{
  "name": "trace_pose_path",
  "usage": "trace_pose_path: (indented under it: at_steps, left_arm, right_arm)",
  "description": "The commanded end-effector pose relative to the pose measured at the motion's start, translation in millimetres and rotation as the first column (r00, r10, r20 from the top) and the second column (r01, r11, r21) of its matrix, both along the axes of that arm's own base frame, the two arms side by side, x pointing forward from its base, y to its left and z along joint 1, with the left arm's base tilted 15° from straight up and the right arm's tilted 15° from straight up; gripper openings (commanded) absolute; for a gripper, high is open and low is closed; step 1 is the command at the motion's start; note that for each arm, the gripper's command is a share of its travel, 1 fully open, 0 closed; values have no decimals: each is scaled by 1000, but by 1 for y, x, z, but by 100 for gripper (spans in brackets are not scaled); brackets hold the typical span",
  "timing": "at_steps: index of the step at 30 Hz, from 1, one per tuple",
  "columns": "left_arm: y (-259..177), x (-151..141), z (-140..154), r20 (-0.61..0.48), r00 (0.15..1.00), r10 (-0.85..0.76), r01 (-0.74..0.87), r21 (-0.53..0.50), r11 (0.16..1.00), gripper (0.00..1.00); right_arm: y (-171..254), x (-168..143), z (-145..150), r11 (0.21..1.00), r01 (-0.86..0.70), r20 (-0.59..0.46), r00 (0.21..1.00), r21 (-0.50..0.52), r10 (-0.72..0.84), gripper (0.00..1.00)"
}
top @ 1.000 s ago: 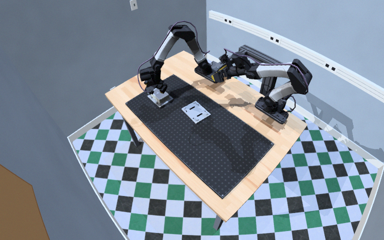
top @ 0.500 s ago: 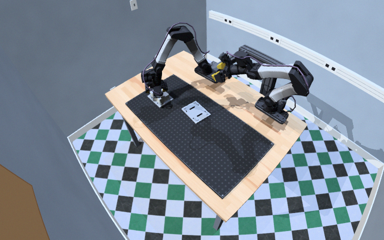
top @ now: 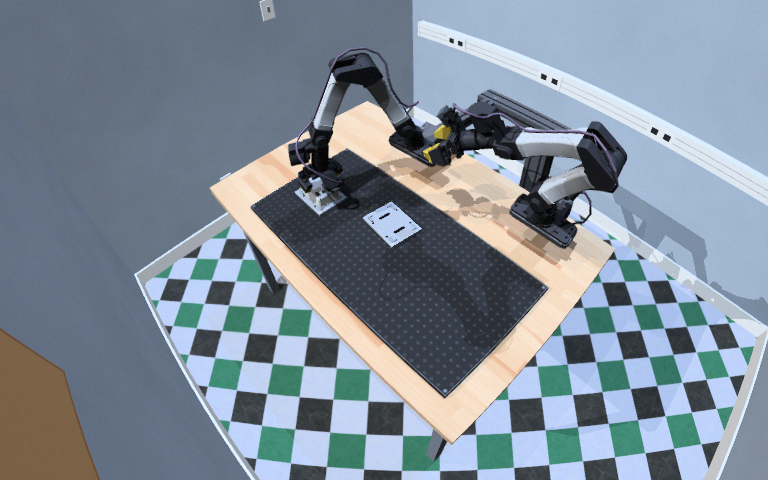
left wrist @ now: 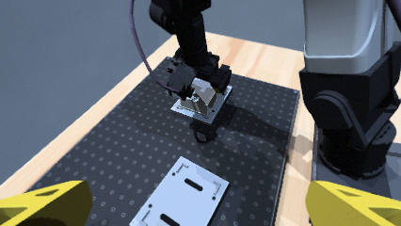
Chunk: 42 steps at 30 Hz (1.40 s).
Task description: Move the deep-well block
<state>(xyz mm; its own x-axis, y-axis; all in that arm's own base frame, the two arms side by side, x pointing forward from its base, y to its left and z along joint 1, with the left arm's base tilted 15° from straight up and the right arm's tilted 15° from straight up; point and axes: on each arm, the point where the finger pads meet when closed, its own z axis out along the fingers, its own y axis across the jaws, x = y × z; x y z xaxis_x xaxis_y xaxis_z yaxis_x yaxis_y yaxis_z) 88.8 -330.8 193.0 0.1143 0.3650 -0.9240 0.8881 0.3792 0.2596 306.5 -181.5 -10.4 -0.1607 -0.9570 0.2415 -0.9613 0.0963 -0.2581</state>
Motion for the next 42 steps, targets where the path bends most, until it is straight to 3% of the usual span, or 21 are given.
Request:
trace_pose_path:
  at_steps: [1, 16, 21, 28, 37, 42]
  left_arm:
    - [-1, -2, 7, -6, 1000, -3, 3, -25, 1000, 100]
    - [-1, -2, 7, -6, 1000, -3, 3, -25, 1000, 100]
    - [-1, -2, 7, -6, 1000, -3, 3, -25, 1000, 100]
    - [-1, -2, 7, -6, 1000, -3, 3, -25, 1000, 100]
    - [-1, -2, 7, -6, 1000, -3, 3, -25, 1000, 100]
    - [2, -1, 3, -17, 1000, 14, -14, -9, 1000, 100]
  right_arm:
    - [-4, -1, -5, 999, -42, -5, 999, -4, 42, 100]
    - [-23, 18, -39, 999, -46, 5, 999, -22, 46, 100]
    - [-20, 18, -35, 998, -48, 17, 999, -28, 48, 86]
    - [-20, 18, -35, 998, -47, 17, 999, -28, 48, 76]
    - [-4, -3, 12, 999, -41, 5, 999, -27, 41, 76]
    - [13, -11, 19, 999, -26, -1, 1000, -22, 26, 76]
